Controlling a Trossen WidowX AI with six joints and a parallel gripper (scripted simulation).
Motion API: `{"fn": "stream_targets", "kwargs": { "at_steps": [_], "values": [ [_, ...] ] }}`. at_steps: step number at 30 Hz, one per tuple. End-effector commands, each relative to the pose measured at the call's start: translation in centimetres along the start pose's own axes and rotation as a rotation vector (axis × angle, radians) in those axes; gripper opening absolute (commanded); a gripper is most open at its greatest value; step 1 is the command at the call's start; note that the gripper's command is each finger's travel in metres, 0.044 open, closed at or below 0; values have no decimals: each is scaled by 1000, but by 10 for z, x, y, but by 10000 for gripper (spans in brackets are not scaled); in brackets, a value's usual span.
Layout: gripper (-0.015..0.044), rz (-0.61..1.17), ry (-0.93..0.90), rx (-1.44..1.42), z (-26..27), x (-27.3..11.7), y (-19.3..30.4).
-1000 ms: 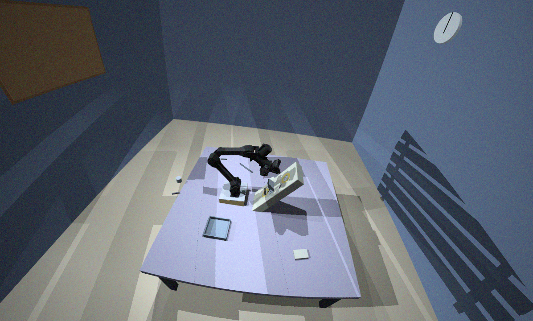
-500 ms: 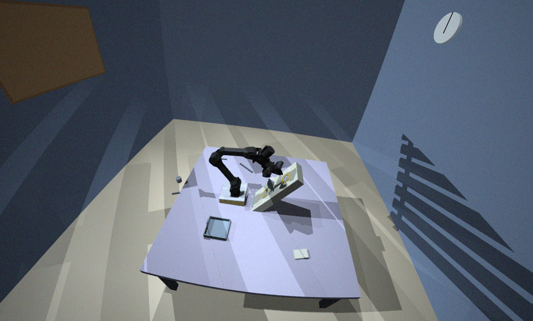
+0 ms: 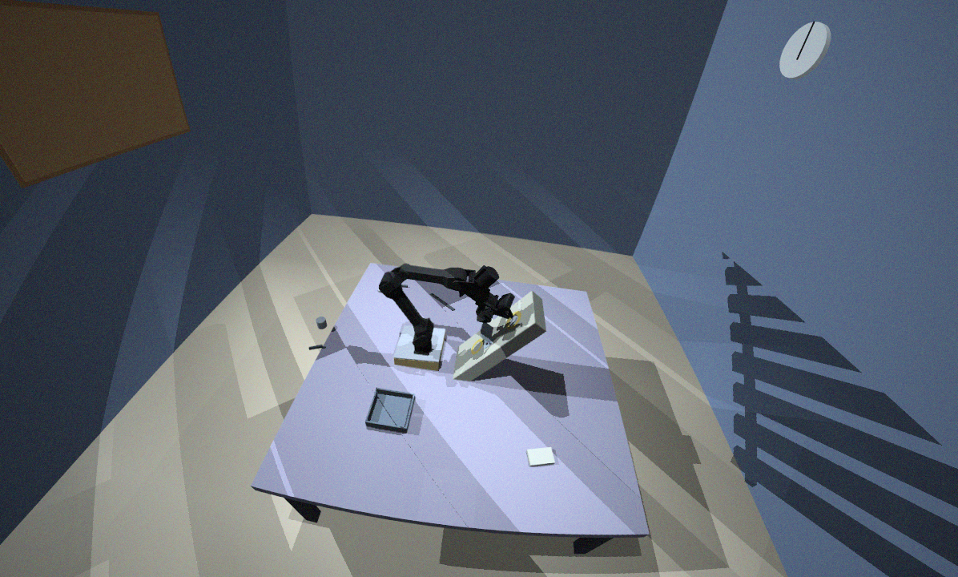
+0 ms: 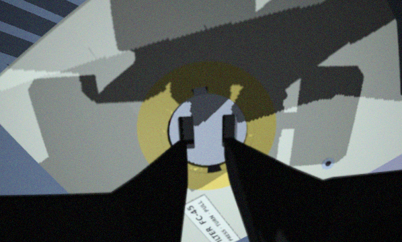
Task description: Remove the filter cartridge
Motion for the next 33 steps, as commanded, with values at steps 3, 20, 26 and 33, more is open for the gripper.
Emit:
{"fn": "stream_targets", "kwargs": {
  "at_steps": [3,20,26,33],
  "values": [
    [93,3,5,5,-2,11,0],
    [93,3,5,5,-3,12,0],
    [93,3,5,5,-2,12,0],
    [93,3,5,5,-2,14,0]
  ]
}}
Point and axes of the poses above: the point midway between the two fingers, 35 mm back from their tips, its own x axis out along the fingers, its own z axis across the jaws, y = z × x, the point moved 2 cm from there along -x, back along the fingers, and after that the axes turned 5 degrees about -x, right-handed, at the moved point
